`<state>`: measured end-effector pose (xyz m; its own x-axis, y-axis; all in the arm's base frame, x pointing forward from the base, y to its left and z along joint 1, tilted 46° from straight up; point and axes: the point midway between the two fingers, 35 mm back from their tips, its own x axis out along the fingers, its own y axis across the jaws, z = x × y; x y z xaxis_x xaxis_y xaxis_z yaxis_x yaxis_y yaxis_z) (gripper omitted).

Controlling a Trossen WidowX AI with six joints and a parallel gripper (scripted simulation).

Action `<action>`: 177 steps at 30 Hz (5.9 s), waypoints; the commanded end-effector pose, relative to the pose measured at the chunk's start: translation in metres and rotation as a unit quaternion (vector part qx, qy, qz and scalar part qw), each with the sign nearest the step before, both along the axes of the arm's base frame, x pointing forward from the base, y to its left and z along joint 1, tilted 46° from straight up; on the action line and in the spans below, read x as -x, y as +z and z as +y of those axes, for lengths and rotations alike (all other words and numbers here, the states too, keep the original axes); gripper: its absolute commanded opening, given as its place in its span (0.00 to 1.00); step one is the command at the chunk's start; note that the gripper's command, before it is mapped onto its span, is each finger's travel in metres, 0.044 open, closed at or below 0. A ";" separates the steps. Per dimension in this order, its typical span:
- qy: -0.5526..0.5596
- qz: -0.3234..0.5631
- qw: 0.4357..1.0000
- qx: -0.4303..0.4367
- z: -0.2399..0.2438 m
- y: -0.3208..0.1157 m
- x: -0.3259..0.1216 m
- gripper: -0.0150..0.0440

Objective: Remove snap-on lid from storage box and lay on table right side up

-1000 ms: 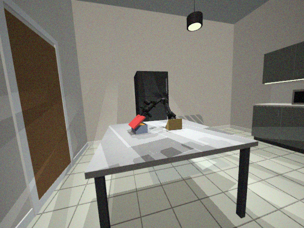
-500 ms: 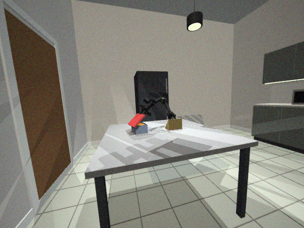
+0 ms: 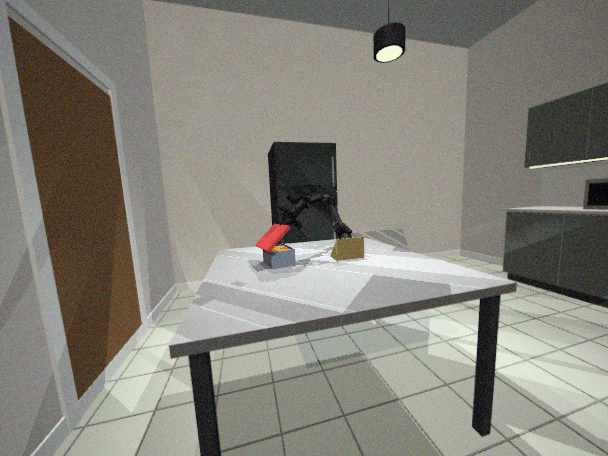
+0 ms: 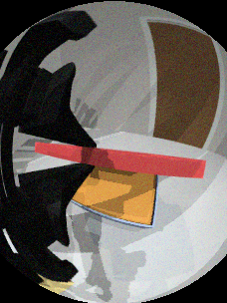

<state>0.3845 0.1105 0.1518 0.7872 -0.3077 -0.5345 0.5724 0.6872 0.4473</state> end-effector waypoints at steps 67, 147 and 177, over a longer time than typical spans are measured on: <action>0.002 -0.006 1.000 -0.008 0.081 -0.069 0.038 0.25; 0.002 -0.006 1.000 -0.012 0.185 -0.178 0.092 0.25; 0.002 -0.005 1.000 -0.014 0.224 -0.219 0.112 0.25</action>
